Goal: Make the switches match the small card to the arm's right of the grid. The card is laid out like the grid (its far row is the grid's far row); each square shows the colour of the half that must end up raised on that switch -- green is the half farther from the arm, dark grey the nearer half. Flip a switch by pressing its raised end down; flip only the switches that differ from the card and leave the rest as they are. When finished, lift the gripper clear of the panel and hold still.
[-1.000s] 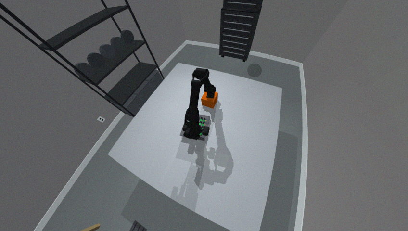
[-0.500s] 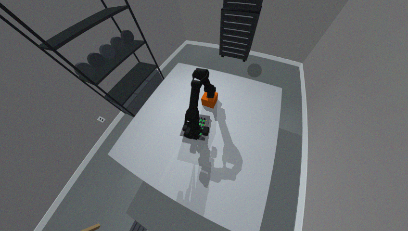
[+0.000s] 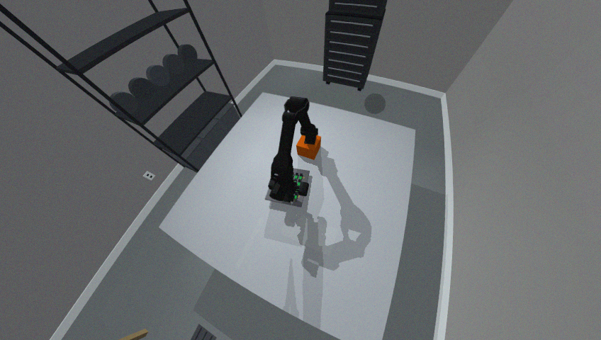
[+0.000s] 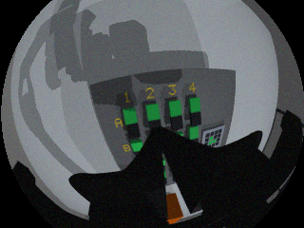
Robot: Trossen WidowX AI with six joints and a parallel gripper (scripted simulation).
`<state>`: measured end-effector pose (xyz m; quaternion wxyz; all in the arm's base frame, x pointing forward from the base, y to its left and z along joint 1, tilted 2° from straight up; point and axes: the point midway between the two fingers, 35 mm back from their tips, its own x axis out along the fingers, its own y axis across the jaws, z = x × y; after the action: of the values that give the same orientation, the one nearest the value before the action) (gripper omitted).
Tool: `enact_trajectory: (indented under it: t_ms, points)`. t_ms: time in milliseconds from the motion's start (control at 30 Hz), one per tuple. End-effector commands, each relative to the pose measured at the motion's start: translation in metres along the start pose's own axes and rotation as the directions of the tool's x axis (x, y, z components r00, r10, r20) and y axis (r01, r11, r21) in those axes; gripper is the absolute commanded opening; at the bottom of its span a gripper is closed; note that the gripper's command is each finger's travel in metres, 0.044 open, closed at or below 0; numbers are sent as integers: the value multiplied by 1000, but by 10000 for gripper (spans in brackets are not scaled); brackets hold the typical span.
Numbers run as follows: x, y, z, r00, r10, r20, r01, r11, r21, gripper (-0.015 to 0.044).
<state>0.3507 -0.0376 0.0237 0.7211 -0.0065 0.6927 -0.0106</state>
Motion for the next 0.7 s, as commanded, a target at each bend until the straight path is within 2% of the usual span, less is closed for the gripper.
enact_trajectory:
  t_ms: [0,133,367,500,667]
  points:
    - [-34,0,4,999,-2,42,2,1000,-3,0]
    - [-35,1,2,999,-2,42,2,1000,-5,0]
    - [-33,25,-37,999,0,39,0,1000,-5,0]
    - [-1,25,-35,1000,0,16,0,1000,-5,0]
    - [2,25,-35,1000,0,14,0,1000,-5,0]
